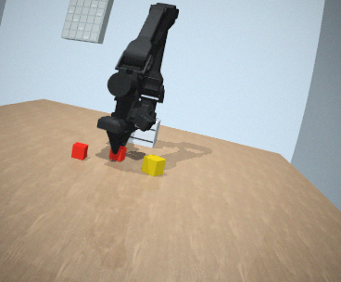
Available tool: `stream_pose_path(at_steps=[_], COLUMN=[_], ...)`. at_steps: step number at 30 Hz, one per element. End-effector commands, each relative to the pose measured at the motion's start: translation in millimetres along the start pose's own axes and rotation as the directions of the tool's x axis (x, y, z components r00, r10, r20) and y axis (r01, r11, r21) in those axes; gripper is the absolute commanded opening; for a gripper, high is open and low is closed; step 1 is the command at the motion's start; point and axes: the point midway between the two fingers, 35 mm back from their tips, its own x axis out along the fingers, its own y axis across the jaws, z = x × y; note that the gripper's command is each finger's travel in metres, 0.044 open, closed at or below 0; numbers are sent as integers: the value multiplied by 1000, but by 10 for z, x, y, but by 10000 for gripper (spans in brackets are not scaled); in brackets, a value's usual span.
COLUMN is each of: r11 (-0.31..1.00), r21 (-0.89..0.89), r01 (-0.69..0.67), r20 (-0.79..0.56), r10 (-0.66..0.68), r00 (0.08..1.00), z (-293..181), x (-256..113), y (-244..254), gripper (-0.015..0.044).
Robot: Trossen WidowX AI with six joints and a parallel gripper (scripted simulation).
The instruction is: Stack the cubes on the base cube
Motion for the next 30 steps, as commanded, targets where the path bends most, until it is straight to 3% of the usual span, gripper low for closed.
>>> stream_pose_path(at_steps=[1,30], r11=[1000,1000], r21=[4,4], r01=[8,8], r20=[6,6], r10=[-8,-8], r00=[1000,1000], z=[11,6], x=[-106,-1002], y=[-39,-27], gripper=[105,105])
